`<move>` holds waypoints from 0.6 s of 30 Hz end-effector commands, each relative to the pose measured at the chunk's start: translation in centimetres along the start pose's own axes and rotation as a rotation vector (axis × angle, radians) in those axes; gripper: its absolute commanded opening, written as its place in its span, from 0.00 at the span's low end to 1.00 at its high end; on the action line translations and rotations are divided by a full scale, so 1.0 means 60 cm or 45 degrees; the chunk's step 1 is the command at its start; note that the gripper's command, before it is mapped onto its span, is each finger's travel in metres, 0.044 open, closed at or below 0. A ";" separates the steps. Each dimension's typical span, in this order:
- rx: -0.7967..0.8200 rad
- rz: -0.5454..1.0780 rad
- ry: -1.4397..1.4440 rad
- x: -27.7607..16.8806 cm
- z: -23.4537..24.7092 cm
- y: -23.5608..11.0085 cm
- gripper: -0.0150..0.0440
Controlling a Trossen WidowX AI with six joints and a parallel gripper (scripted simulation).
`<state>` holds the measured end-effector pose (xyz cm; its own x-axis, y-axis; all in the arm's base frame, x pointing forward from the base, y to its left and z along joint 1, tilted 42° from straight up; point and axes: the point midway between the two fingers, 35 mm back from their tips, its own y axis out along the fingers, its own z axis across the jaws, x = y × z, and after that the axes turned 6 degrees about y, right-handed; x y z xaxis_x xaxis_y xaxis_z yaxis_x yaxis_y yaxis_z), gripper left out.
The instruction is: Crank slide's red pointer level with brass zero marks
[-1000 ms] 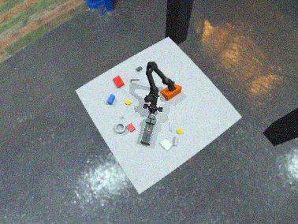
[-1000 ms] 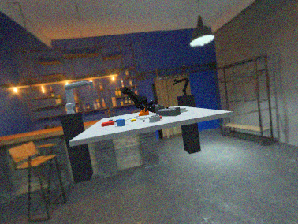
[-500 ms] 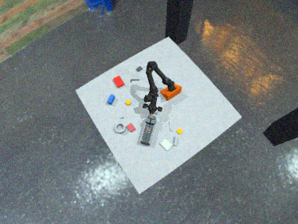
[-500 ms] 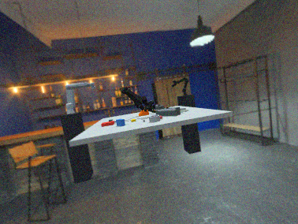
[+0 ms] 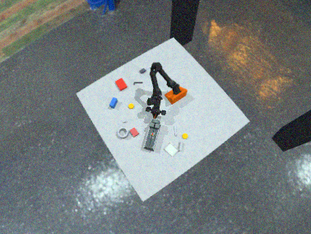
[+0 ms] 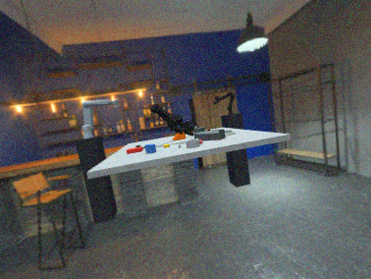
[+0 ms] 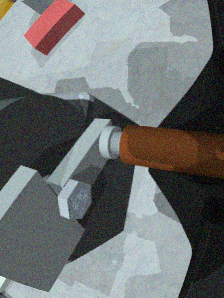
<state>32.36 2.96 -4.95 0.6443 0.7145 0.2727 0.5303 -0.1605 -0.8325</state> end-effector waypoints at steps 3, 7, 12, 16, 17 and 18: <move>-0.018 -0.014 0.001 0.011 -0.010 -0.011 0.25; -0.018 -0.014 0.001 0.016 -0.011 -0.016 0.25; -0.017 -0.015 0.001 0.023 -0.011 -0.023 0.25; -0.017 -0.015 0.001 0.029 -0.010 -0.029 0.25; -0.017 -0.015 0.001 0.031 -0.009 -0.031 0.25; -0.017 -0.015 0.001 0.033 -0.008 -0.033 0.25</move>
<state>32.81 3.80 -3.21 0.6417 0.7170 0.2723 0.5366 -0.1661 -0.8273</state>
